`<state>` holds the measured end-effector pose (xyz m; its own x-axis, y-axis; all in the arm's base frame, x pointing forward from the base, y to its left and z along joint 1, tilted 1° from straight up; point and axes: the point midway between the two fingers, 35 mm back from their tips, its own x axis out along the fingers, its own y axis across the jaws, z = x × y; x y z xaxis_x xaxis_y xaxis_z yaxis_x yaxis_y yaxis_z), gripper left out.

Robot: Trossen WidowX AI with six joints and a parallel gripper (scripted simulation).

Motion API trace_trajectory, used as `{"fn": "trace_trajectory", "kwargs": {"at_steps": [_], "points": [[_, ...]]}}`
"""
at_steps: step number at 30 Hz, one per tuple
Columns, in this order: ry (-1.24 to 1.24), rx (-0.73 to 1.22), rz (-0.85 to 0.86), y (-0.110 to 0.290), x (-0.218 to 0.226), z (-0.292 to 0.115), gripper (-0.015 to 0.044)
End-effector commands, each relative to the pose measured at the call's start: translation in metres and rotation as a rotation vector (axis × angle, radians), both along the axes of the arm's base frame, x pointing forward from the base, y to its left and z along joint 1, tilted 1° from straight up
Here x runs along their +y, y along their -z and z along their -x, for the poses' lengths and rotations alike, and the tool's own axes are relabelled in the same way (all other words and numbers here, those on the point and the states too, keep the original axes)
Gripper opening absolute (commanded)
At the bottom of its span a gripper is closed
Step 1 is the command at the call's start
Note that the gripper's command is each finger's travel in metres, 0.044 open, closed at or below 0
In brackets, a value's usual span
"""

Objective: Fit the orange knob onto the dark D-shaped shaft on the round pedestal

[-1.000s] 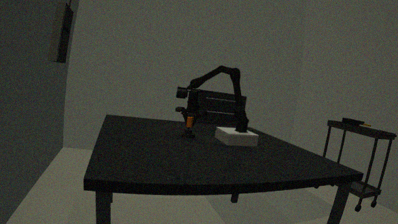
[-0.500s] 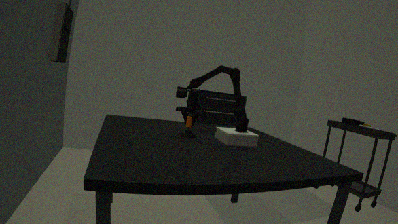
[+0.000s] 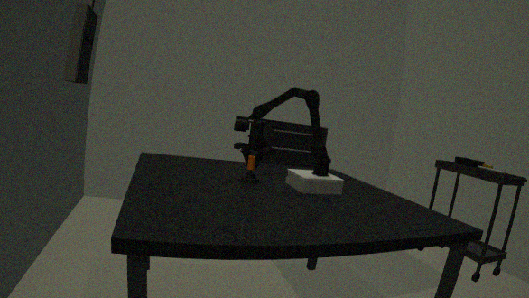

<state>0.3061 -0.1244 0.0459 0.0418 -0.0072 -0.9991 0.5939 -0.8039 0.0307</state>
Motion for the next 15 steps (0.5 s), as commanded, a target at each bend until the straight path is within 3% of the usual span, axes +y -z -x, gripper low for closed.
{"fn": "trace_trajectory", "kwargs": {"at_steps": [1, 15], "points": [[0.005, -0.001, 0.000, 0.0012, 0.0000, -0.0005, 0.0000], [-0.025, -0.001, 0.001, 0.0016, -0.0002, -0.0017, 0.0000]]}}
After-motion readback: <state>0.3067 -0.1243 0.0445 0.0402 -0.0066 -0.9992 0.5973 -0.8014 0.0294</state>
